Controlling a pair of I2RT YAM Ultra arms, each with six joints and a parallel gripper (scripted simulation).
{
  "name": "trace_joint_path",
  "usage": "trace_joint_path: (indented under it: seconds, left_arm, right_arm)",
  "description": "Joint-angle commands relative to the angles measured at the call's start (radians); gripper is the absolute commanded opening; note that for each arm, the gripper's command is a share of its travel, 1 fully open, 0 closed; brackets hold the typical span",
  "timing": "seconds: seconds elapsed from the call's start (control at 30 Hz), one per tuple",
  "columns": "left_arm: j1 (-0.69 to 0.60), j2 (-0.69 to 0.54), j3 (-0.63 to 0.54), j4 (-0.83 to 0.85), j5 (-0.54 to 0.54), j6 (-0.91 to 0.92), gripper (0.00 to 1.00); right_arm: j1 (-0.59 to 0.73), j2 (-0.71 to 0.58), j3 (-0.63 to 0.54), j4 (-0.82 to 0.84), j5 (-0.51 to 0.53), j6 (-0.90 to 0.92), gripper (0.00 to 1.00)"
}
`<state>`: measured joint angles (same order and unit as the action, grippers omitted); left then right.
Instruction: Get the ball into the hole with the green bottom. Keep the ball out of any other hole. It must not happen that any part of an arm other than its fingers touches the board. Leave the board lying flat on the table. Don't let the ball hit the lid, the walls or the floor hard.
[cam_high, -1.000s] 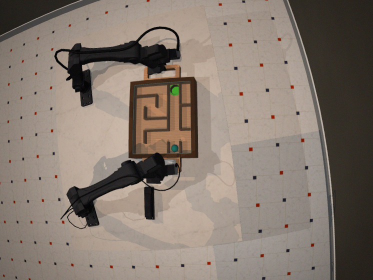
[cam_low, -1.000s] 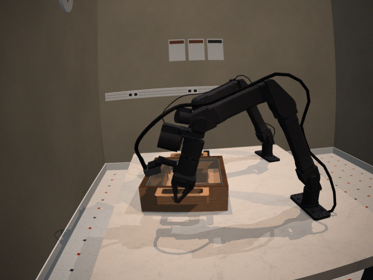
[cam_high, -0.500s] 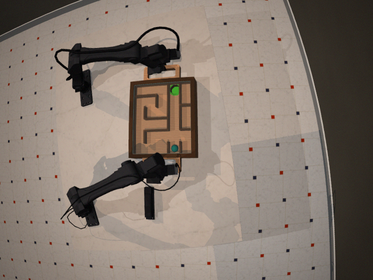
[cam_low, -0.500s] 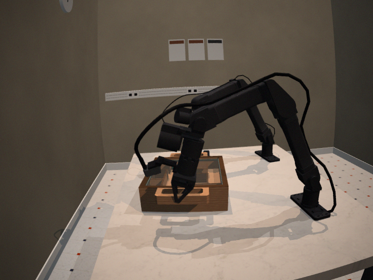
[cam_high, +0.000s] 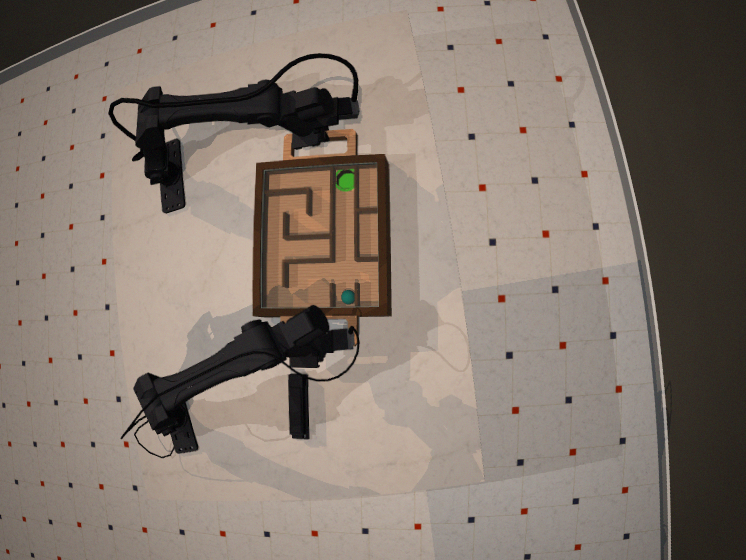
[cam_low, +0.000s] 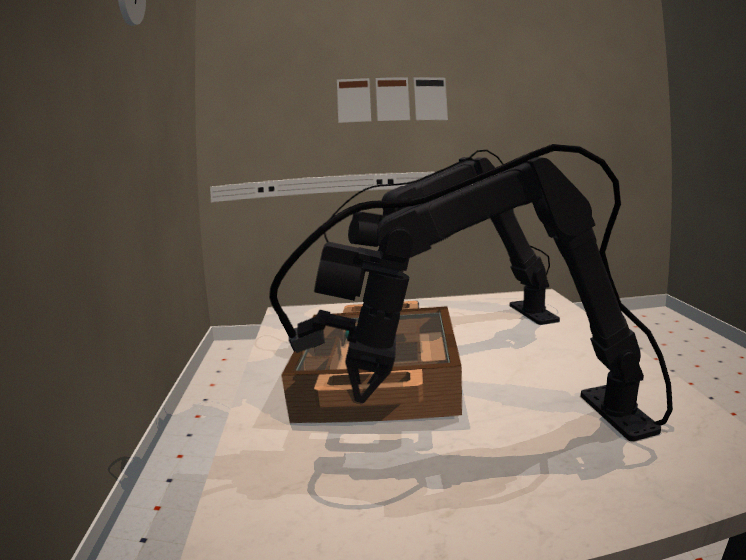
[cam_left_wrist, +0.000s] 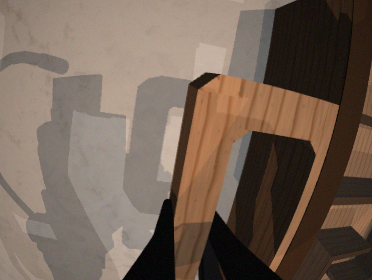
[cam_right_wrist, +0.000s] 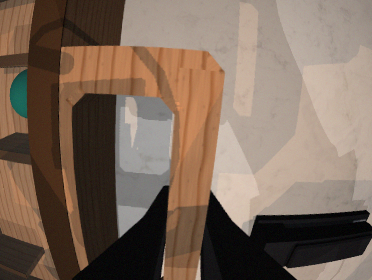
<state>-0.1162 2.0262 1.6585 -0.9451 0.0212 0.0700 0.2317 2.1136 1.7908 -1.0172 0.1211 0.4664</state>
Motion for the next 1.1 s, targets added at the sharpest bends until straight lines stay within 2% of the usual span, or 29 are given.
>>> trace_joint_path:
  seconds: [0.0, 0.37, 0.4, 1.07]
  left_arm:
    - [-0.002, -0.059, 0.063, -0.01, -0.014, 0.016, 0.0]
    - [0.004, -0.077, 0.083, 0.039, -0.012, 0.016, 0.0]
    - [-0.001, -0.067, 0.098, 0.016, -0.014, 0.015, 0.0]
    - [-0.011, -0.061, 0.11, 0.033, -0.013, 0.014, 0.0]
  right_arm:
    - [-0.015, -0.071, 0.072, -0.009, 0.046, -0.008, 0.0]
    - [-0.015, -0.088, 0.094, 0.027, 0.066, -0.009, 0.0]
    - [-0.017, -0.078, 0.109, -0.009, 0.059, -0.013, 0.0]
    - [-0.019, -0.072, 0.127, 0.019, 0.061, -0.014, 0.0]
